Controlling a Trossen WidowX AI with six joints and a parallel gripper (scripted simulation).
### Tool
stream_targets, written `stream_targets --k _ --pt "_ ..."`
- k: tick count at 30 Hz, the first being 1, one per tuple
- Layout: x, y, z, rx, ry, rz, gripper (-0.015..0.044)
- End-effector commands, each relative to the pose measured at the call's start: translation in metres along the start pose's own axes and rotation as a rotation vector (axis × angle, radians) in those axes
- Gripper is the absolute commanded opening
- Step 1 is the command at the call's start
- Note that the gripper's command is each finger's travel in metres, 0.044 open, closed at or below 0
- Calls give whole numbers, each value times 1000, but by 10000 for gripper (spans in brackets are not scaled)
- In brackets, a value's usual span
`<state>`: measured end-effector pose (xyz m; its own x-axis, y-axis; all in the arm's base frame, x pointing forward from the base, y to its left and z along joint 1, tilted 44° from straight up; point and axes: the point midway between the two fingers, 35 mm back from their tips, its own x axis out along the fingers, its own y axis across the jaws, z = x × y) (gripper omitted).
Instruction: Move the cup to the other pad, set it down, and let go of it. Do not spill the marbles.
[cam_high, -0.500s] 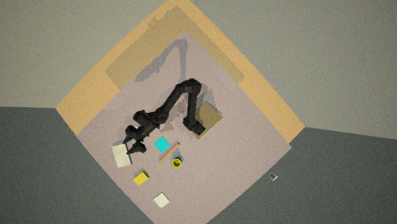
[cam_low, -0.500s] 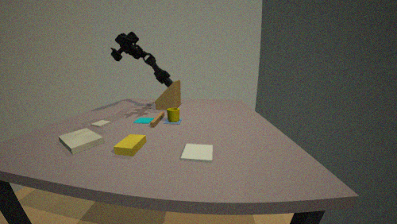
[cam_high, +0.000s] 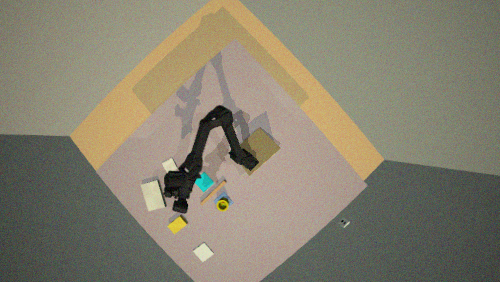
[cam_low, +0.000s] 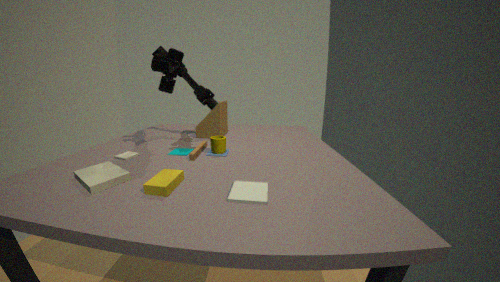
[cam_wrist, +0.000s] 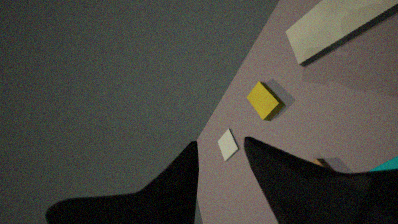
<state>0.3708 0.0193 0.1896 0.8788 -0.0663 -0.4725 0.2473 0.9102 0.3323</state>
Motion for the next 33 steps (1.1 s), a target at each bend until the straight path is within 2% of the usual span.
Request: stream_targets --k 1,6,10,14,19,22,33 --pt "29 -13 -42 171 142 -151 167" --pt "57 -40 -109 390 271 -441 167" --pt "65 -62 -161 497 295 -683 167" --pt "64 -86 -204 570 238 -918 167" --pt "58 -115 -247 618 70 -1167 167" --pt "55 -123 -257 621 6 -1223 167" --pt "57 -124 -261 621 6 -1223 167"
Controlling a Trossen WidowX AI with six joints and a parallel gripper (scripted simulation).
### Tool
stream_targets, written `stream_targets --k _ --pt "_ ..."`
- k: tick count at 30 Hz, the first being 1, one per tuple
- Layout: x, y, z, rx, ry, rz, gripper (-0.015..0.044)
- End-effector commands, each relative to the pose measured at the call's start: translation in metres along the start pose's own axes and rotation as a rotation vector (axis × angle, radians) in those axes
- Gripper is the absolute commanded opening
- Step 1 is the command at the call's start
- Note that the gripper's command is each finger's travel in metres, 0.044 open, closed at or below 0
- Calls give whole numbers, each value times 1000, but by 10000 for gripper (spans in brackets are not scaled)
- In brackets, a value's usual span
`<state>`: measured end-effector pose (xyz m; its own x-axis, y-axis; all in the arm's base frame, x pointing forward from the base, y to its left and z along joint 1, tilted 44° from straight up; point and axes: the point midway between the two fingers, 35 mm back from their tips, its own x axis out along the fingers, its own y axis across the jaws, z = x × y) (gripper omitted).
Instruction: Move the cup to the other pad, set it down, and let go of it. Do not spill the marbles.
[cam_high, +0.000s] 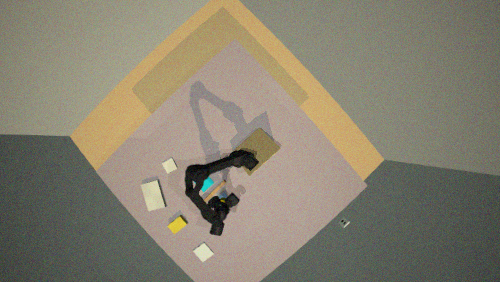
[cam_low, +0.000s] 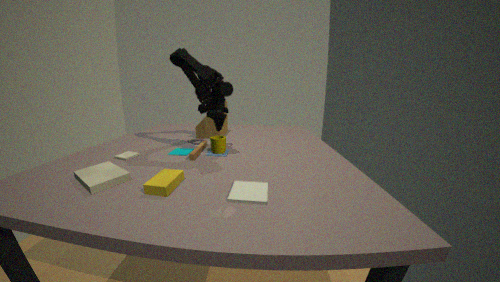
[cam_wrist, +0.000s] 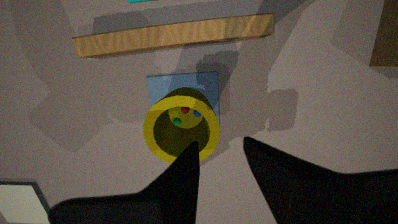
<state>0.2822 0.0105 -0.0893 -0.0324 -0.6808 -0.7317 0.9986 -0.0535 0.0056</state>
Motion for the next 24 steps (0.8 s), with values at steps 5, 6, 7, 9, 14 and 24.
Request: stream_targets --k 5,6,7,9,14,24 --pt "10 2 -1 8 -4 2 167" --pt "12 2 -1 8 -4 2 167" --pt "13 2 -1 8 -3 2 167" --pt "17 3 -1 8 -3 2 167" --pt "25 3 -2 7 -3 2 167" --pt "41 3 -1 7 -4 2 167"
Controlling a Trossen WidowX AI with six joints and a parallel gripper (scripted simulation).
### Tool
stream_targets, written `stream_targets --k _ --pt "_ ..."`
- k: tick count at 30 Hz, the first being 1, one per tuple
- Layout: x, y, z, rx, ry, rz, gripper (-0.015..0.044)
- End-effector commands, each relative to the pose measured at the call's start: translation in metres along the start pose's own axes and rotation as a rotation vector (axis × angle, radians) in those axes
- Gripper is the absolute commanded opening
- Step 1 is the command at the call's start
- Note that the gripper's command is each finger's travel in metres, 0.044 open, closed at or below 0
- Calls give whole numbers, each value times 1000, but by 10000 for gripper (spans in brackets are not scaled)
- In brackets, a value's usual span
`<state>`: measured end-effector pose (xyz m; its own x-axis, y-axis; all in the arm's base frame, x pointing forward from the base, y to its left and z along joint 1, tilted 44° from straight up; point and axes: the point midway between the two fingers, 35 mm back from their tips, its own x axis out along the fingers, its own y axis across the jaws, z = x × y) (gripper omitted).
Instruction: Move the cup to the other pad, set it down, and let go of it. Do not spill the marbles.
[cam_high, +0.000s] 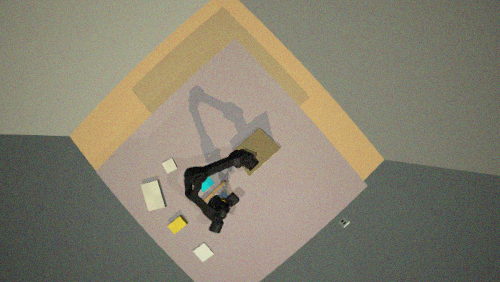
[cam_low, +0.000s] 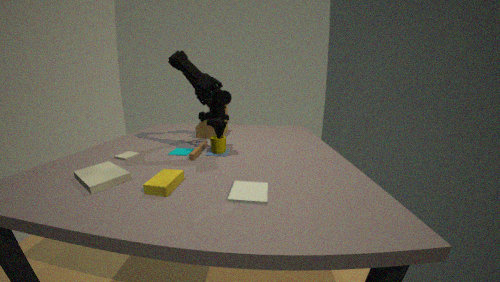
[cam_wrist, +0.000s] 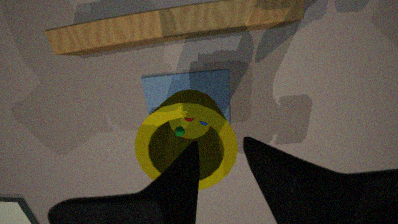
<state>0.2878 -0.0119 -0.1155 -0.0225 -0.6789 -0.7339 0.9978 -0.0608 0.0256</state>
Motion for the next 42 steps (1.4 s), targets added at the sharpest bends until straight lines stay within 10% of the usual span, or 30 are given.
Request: stream_targets --k 1,20,42 --pt "8 -4 1 -12 -8 -8 167" --pt "28 -6 2 -11 -11 -8 167" --pt "26 -3 1 -3 -6 -6 20"
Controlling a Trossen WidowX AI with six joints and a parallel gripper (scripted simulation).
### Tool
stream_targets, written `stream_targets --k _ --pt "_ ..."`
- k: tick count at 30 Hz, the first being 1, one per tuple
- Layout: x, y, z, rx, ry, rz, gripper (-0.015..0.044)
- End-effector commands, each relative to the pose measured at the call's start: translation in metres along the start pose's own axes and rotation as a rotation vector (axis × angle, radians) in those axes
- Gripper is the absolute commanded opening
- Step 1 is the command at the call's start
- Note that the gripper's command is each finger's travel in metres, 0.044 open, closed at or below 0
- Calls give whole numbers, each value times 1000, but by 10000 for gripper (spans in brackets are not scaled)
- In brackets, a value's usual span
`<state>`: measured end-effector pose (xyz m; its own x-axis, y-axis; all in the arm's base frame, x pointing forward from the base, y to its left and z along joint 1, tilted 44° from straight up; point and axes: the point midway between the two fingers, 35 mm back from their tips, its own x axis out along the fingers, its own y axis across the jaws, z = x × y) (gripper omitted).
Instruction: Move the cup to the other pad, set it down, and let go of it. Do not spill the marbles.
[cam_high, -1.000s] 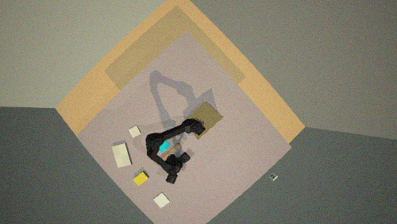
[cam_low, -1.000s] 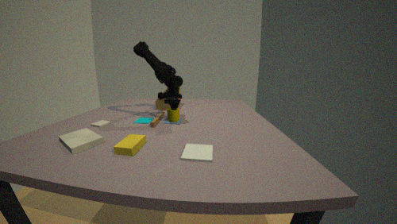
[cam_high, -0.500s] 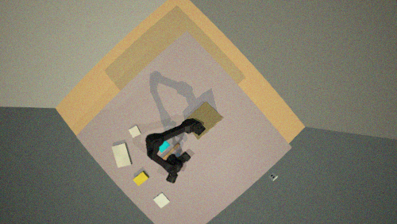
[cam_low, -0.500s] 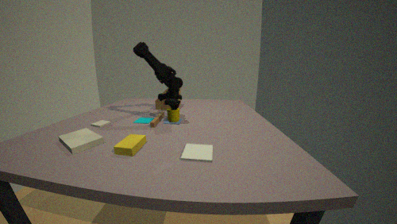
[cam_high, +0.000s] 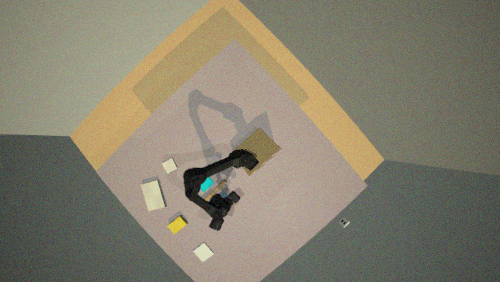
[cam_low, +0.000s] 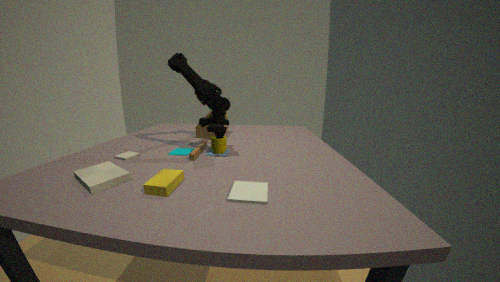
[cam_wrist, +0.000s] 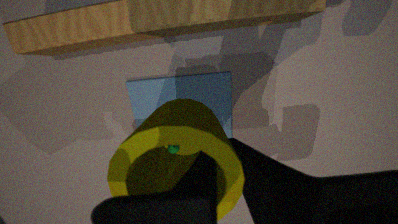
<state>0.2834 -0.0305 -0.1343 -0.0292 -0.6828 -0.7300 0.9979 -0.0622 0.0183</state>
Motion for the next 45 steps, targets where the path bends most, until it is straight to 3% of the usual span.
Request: stream_targets --k 1,18,45 --pt "0 0 0 1 0 1 0" --pt "-53 -6 -1 -7 -2 -2 0" --pt "-51 -6 13 -13 -5 -3 0"
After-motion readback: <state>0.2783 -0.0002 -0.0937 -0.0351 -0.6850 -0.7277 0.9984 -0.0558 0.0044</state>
